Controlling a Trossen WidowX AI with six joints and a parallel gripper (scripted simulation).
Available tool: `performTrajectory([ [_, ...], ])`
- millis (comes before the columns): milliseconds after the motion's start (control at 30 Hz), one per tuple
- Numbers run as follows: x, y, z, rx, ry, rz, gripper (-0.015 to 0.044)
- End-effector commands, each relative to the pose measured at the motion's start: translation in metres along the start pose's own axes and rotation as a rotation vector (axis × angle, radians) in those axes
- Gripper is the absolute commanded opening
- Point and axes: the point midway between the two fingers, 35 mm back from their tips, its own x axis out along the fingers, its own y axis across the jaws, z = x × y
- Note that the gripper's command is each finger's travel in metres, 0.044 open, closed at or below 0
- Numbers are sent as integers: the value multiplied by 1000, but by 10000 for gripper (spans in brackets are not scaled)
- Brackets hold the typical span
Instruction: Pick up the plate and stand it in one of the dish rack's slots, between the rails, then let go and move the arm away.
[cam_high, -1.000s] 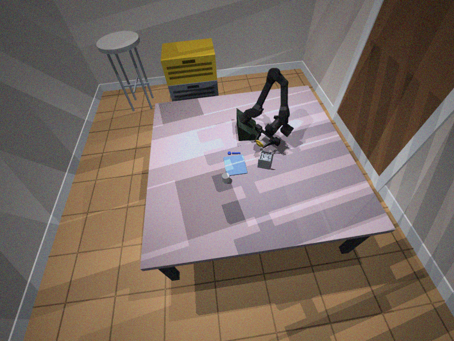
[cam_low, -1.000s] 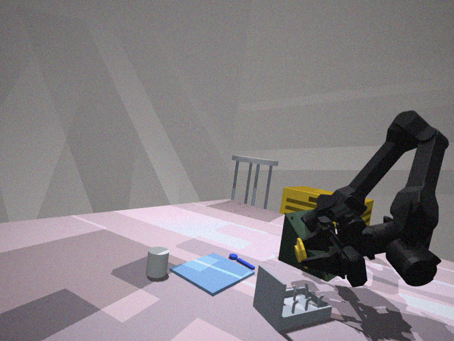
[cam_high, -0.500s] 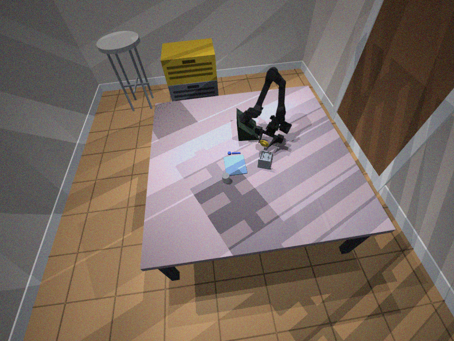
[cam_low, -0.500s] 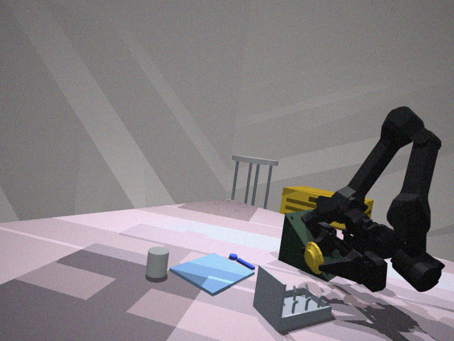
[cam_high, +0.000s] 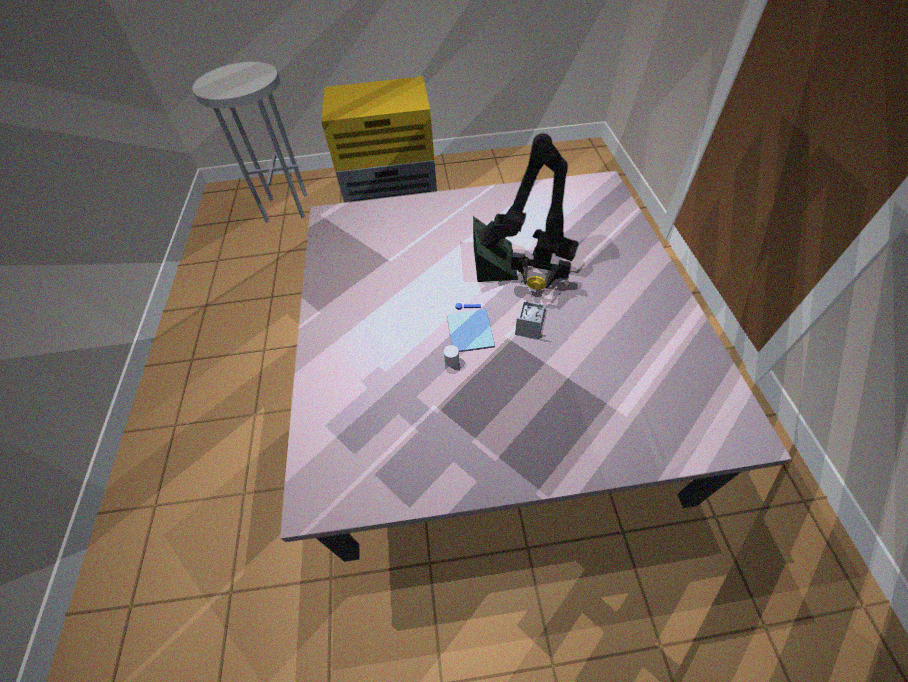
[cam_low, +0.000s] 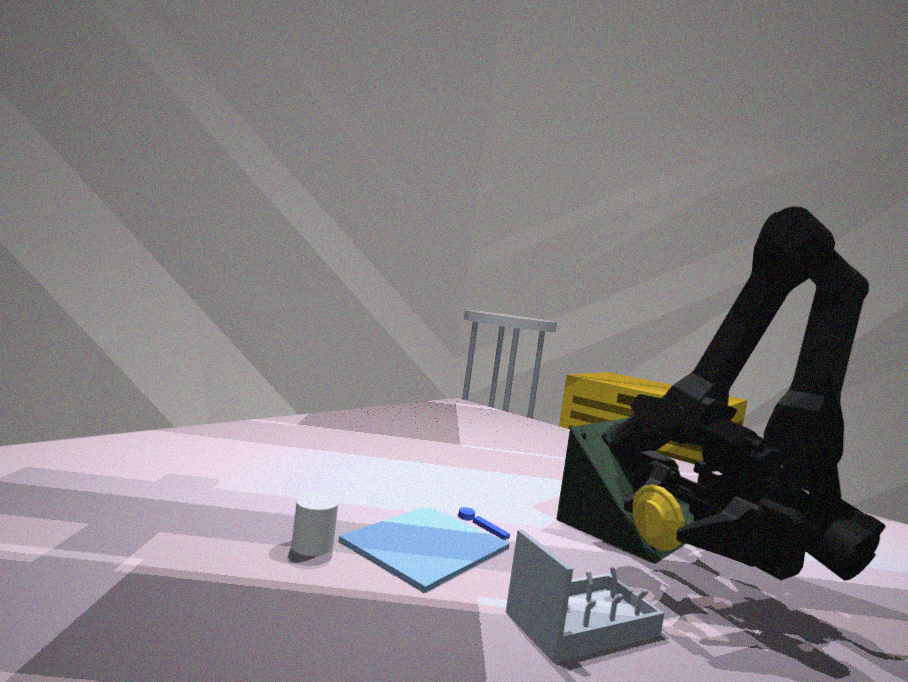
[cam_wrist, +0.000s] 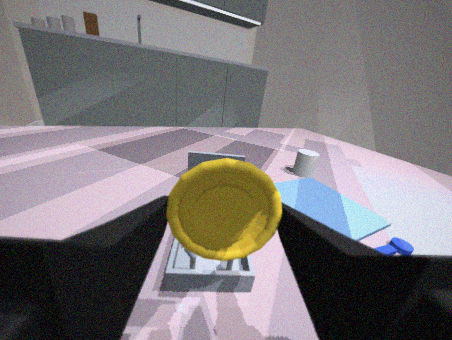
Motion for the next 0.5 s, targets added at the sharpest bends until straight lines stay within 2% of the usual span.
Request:
performTrajectory([
  [0, -1, 1, 2, 9, -12, 9, 0],
  [467, 12, 1, -17, 6, -7, 5, 0],
])
